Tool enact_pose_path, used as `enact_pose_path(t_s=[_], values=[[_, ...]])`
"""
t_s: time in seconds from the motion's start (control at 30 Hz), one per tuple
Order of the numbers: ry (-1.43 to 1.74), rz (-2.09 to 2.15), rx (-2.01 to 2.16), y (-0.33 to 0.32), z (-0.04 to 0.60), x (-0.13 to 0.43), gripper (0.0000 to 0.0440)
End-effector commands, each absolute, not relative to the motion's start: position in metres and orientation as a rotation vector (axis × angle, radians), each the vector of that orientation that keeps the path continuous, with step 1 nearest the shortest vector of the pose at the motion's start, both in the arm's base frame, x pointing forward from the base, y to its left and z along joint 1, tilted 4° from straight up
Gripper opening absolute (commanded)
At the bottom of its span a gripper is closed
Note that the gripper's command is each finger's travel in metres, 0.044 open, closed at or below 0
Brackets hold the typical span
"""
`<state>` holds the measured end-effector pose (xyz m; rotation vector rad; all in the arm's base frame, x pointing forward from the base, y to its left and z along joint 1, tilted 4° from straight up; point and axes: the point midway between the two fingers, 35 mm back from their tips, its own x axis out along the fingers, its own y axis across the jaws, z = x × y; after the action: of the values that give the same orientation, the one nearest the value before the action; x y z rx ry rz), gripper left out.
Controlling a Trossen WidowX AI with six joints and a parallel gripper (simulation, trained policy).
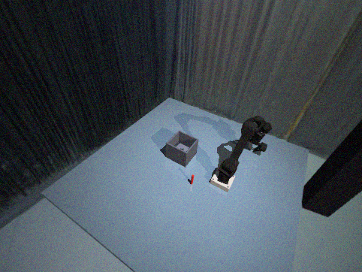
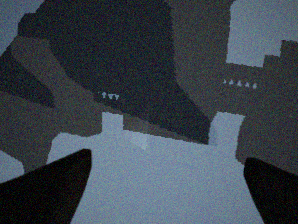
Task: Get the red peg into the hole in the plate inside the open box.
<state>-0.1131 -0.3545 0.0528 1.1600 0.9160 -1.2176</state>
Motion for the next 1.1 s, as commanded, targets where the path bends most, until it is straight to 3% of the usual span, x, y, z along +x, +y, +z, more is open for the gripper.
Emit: enact_pose_path(t_s=[0.0, 0.07, 0.6, 1.07], values=[[0.922, -1.212, 1.153, -0.357, 0.054, -0.110, 0.0422], [0.929, -1.189, 1.141, -0.362, 0.058, -0.096, 0.0440], [0.829, -1.129, 0.816, -0.424, 0.148, 0.054, 0.0440], [0.669, -0.949, 0.639, -0.385, 0.237, 0.204, 0.0440]])
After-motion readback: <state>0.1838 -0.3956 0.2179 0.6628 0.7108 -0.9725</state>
